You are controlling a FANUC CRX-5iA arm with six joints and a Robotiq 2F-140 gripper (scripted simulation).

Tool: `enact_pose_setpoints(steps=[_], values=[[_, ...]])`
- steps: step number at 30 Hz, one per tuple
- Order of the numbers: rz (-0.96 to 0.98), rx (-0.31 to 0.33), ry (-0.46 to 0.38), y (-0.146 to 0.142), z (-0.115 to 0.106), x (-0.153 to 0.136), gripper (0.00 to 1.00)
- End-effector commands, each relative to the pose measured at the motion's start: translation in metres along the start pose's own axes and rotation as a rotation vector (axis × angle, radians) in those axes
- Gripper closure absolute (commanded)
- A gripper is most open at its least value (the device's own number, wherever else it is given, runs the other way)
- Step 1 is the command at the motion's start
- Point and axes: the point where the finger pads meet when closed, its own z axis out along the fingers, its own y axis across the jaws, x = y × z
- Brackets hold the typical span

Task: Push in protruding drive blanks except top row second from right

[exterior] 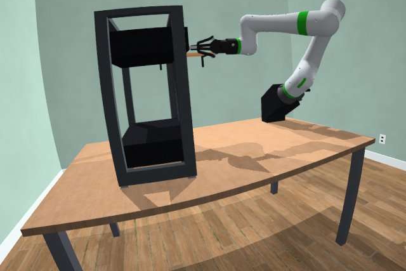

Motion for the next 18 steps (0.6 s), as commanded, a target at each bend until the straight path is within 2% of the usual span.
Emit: enact_pose_setpoints(steps=[1,18], values=[[0.000,0.000,0.000,-0.0003,0.0000,0.0000,1.00],[0.000,0.000,0.000,-0.0003,0.0100,0.0000,1.00]])
